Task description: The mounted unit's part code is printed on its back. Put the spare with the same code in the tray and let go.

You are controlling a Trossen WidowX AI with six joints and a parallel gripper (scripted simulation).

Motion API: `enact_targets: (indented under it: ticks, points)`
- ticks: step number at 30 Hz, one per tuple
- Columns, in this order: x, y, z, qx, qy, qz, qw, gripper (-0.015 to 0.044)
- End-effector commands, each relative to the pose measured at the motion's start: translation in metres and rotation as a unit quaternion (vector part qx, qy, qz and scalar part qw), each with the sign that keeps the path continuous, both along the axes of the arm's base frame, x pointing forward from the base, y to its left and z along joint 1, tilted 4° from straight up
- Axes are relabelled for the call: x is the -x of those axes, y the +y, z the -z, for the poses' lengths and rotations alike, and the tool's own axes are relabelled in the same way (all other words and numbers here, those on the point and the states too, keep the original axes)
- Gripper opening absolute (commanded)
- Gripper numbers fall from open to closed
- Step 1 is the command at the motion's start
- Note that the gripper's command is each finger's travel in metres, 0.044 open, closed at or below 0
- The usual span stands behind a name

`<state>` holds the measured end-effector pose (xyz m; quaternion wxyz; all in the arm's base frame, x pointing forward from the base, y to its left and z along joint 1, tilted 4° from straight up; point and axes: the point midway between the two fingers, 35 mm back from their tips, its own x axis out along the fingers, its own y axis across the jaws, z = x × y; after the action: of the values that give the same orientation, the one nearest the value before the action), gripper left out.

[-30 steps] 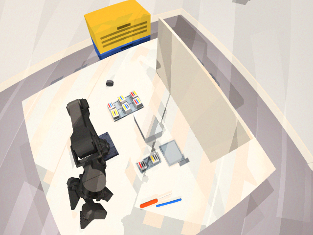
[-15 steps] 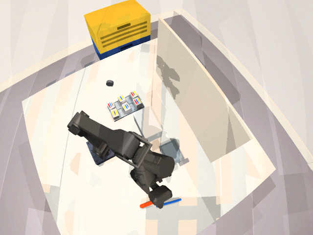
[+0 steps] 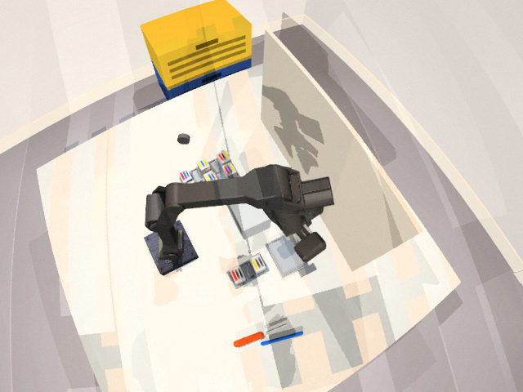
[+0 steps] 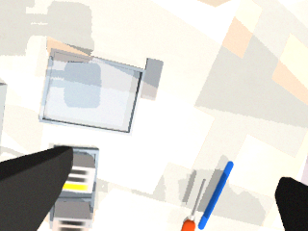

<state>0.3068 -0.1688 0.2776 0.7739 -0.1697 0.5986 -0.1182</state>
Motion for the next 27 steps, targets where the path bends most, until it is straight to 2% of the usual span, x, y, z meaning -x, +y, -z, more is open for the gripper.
enact_targets:
  ticks: [1, 10, 27]
  points:
    - [-0.032, 0.064, 0.022, -0.080, 0.009, 0.003, 0.997, 0.0440]
    - [-0.049, 0.193, 0.052, -0.191, 0.067, 0.033, 0.979, 0.0440]
    - [-0.048, 0.196, 0.053, -0.193, 0.069, 0.034, 0.978, 0.0440]
